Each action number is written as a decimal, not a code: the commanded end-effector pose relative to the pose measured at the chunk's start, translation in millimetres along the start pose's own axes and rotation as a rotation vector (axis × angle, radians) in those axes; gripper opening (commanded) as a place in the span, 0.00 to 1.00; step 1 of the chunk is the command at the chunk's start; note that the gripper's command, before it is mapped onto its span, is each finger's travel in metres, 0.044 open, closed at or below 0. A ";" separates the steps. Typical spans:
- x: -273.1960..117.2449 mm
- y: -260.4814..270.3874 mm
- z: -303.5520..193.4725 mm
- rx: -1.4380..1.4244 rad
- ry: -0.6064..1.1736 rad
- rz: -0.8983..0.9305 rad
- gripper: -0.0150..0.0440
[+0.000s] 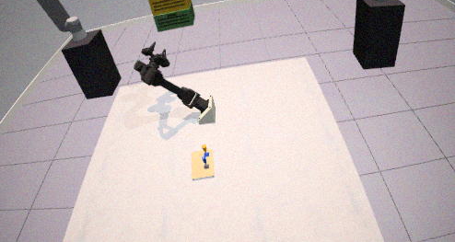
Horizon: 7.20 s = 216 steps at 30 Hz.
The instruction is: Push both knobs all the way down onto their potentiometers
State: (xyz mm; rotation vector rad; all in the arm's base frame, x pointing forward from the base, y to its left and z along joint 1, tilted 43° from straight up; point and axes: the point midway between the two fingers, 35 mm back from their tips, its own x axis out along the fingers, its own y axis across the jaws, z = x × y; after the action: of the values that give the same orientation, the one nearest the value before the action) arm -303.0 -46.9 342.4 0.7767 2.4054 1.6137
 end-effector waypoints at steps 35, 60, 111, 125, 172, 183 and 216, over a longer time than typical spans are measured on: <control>-163.1 -34.5 -148.5 -0.416 0.750 -0.227 0.25; -363.0 -20.2 -165.6 -0.683 1.447 -0.189 0.25; -624.8 43.1 51.4 -0.896 2.503 0.293 0.25; -651.3 30.9 158.7 -1.077 2.735 0.573 0.25; -551.5 3.0 425.4 -1.496 2.261 2.701 0.25; -501.6 -2.8 461.6 -1.444 1.708 3.207 0.25; -518.5 -37.6 453.8 -1.439 1.668 3.231 0.25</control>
State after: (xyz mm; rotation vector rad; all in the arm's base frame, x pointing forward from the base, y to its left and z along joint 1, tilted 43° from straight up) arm 307.5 63.6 38.8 -0.6179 1.4707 -0.5167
